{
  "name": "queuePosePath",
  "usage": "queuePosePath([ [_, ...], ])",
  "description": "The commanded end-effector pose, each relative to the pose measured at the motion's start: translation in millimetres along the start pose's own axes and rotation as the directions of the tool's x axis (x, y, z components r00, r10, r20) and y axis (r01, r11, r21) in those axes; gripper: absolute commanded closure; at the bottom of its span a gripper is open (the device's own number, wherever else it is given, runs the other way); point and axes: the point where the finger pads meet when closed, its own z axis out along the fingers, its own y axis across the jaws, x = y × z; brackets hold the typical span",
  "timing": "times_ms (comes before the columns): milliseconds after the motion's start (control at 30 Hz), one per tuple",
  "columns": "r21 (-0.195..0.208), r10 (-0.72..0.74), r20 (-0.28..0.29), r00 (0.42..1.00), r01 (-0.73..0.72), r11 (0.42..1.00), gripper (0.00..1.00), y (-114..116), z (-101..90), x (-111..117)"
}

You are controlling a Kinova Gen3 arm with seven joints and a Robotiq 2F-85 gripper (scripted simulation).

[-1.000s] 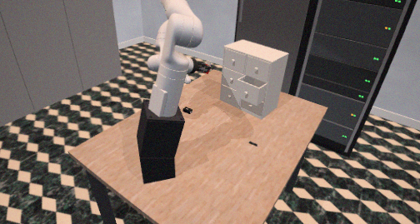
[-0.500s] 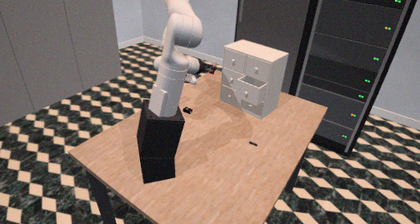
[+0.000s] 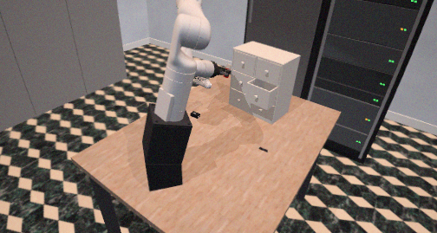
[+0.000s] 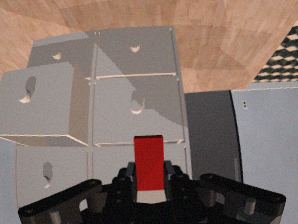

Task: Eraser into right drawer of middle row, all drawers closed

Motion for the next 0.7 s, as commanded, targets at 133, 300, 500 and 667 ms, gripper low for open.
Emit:
queuePosePath([
  [133, 0.009, -0.002, 0.000, 1.000, 0.002, 1.000, 0.81, -14.3, 6.7, -2.6],
  [300, 0.009, -0.002, 0.000, 1.000, 0.002, 1.000, 0.81, -22.9, 11.7, -4.4],
  [500, 0.009, -0.002, 0.000, 1.000, 0.002, 1.000, 0.81, -33.3, 17.8, -6.7],
  [667, 0.009, -0.002, 0.000, 1.000, 0.002, 1.000, 0.81, -41.4, 22.6, -8.5],
])
